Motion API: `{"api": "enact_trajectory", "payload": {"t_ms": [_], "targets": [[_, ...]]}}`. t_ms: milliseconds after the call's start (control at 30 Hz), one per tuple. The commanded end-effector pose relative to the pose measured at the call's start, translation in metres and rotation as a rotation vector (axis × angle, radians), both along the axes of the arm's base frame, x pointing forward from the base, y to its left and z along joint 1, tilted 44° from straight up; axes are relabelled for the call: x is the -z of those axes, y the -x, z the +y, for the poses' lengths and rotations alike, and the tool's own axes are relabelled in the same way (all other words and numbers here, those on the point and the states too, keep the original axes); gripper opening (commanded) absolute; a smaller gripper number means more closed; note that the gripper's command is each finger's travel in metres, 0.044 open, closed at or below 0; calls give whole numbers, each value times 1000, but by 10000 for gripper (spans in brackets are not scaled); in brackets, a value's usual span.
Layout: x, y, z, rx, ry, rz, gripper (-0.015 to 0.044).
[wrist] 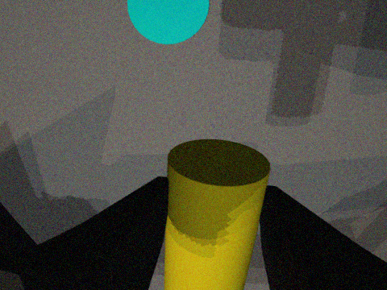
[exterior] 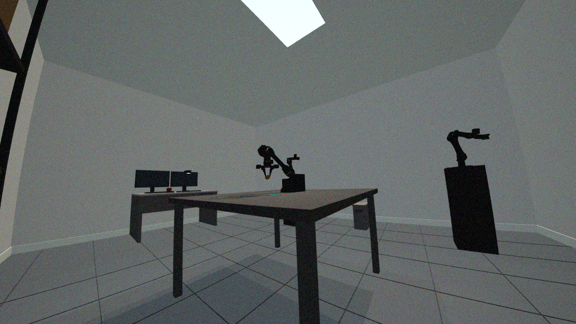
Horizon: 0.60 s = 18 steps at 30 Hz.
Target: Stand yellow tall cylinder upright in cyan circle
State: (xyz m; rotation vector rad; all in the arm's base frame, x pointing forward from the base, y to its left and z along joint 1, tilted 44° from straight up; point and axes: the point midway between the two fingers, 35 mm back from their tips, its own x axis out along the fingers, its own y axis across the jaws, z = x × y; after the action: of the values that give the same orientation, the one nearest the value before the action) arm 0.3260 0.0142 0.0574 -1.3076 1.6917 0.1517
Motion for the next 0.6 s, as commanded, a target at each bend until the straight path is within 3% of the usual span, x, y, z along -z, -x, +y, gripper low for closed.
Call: {"api": "enact_trajectory", "payload": {"t_ms": [0,567], "targets": [[8,-2,9,-34,-1,37,105],[45,-9,51,-175,15,172,105]]}}
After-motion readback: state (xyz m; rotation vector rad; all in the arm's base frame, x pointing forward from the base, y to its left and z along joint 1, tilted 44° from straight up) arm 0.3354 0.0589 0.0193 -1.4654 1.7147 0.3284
